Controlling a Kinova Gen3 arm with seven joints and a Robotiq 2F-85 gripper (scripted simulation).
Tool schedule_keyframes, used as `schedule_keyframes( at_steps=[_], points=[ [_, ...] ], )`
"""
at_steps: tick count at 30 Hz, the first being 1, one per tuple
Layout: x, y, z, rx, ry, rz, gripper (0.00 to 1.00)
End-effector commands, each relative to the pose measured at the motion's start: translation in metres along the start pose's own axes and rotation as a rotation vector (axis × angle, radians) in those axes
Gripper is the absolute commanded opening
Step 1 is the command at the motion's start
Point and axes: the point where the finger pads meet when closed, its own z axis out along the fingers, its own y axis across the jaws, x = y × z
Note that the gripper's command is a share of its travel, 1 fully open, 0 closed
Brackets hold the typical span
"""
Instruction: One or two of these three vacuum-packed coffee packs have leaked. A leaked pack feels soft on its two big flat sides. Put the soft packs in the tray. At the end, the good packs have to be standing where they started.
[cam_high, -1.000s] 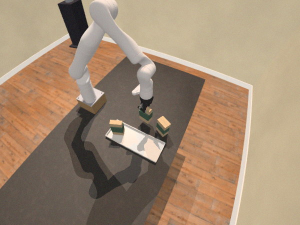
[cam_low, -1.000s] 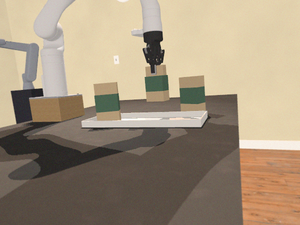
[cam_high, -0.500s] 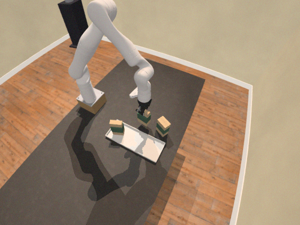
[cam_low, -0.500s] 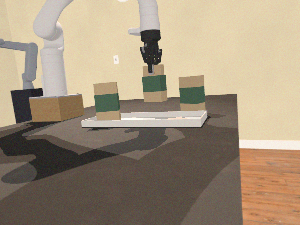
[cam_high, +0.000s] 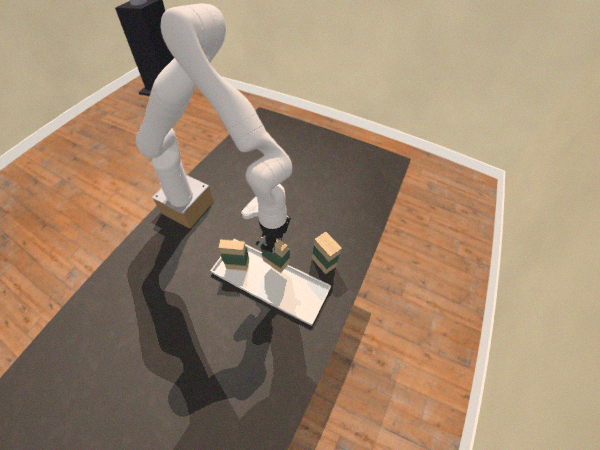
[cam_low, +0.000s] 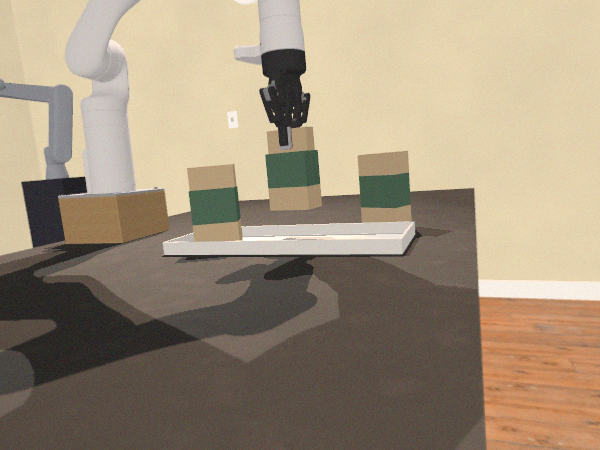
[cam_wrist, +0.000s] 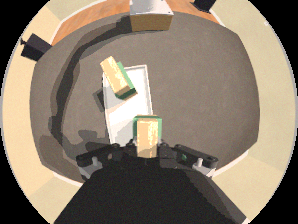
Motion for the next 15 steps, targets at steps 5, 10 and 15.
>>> schedule_keyframes(
  at_steps=[5,10,15],
  points=[
    [-0.006,-0.035,0.0,-0.001,-0.001,0.029,0.25],
    [-0.008,-0.049,0.0,-0.001,-0.001,0.029,0.25],
    [-0.008,-0.051,0.0,-0.001,-0.001,0.029,0.25]
  ],
)
